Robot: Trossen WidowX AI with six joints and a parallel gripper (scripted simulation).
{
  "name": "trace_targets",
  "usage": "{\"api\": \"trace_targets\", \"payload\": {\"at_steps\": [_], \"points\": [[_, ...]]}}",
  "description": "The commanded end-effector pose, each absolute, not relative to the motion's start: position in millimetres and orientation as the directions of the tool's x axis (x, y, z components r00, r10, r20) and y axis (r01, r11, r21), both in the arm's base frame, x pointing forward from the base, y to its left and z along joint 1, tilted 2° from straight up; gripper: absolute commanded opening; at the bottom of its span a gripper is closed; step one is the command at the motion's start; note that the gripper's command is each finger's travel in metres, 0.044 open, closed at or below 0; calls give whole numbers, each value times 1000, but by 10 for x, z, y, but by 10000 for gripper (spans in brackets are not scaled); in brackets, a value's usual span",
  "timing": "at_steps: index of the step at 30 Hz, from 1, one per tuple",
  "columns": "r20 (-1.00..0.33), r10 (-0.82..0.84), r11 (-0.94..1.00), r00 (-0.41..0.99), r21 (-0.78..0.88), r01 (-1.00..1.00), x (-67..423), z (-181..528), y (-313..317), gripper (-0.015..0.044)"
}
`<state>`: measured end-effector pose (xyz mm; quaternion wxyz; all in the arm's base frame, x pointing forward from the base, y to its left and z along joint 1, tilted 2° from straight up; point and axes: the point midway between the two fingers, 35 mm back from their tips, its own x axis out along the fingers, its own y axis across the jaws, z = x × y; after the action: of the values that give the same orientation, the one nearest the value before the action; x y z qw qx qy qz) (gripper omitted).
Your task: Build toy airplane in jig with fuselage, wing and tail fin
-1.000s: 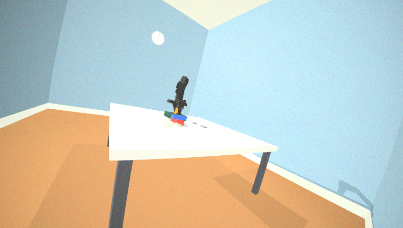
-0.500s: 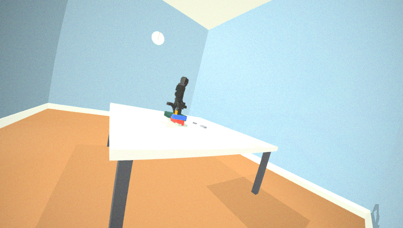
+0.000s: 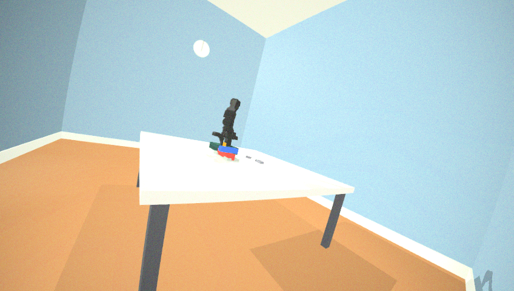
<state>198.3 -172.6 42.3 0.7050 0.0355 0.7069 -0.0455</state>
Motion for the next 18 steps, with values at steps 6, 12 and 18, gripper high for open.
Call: {"api": "trace_targets", "payload": {"at_steps": [6, 12, 18], "points": [[-1000, -15, 993, -3, -15, 114, 1985, 427, -1728, 52], [-1000, -15, 993, -3, -15, 114, 1985, 427, -1728, 210], [-1000, -15, 993, -3, -15, 114, 1985, 427, -1728, 260]]}}
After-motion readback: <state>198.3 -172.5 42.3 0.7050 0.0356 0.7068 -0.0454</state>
